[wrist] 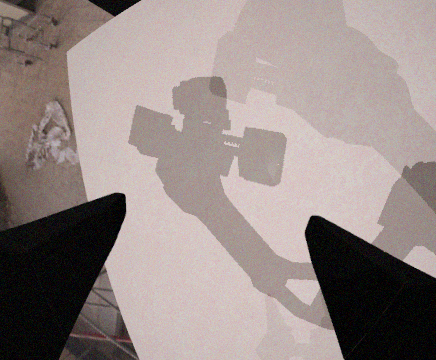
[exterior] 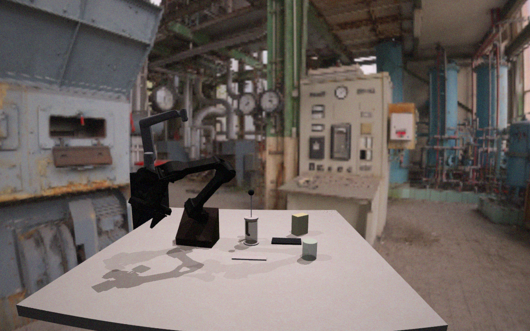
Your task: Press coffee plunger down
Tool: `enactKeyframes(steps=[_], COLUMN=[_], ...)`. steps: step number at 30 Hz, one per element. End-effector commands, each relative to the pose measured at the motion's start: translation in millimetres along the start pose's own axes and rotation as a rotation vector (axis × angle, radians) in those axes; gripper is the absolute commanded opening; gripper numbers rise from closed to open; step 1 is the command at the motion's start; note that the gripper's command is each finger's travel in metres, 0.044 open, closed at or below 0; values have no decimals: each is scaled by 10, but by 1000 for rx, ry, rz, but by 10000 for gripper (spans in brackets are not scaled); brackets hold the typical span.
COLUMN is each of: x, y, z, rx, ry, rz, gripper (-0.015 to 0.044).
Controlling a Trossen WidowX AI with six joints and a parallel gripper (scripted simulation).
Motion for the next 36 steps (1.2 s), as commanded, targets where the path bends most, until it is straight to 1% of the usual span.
enactKeyframes(steps=[1, 2, 8, 18, 27, 36], x=[3, 13, 191, 739, 1195, 1660], y=[-2, -8, -132, -545, -970, -1523], z=[3, 13, 165, 396, 363, 116], rx=[2, 8, 110, 329, 444, 510], ry=[2, 6, 88, 282, 451, 624], rz=[-2, -7, -94, -384, -685, -1070], gripper=[426, 440, 440, 440, 440, 440])
Point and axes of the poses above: the point midway between the two fingers, 35 mm back from their tips, its own z axis out along the fingers, its own y axis across the jaws, x = y × z, the point moved 2 cm from there along -z, back along the fingers, and after that the axes turned 14 degrees about z, right-handed, at the moved point
